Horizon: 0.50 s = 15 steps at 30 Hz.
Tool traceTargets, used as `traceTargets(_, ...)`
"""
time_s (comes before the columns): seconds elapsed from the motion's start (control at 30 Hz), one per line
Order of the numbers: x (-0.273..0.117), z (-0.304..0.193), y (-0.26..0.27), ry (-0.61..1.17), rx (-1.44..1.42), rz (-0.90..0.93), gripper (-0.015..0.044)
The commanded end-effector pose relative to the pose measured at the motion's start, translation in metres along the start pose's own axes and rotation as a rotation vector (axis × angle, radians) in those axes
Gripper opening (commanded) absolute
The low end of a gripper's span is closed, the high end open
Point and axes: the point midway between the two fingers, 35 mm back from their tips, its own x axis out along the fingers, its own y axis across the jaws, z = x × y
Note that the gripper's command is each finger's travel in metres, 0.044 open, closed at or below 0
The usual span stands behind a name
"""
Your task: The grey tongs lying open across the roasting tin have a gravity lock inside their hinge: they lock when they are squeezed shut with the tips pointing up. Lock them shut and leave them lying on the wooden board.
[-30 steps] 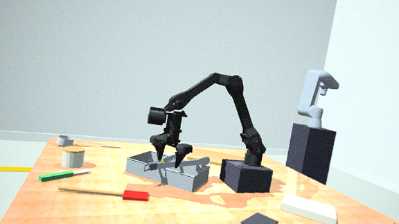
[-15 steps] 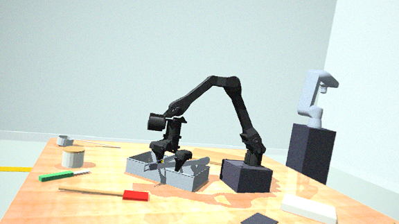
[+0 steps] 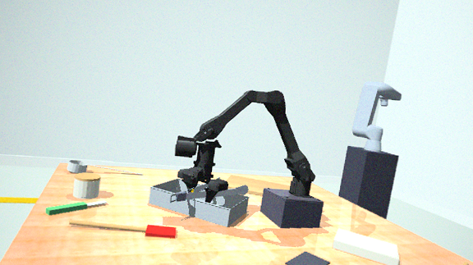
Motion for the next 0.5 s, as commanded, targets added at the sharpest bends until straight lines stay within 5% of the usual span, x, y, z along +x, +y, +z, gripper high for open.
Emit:
traceTargets(0.0, -0.0007, 0.0003, -0.0003, -0.002, 0.000, -0.001, 0.0295)
traceTargets(0.47, -0.0007, 0.0003, -0.0003, -0.002, 0.000, -0.001, 0.0202)
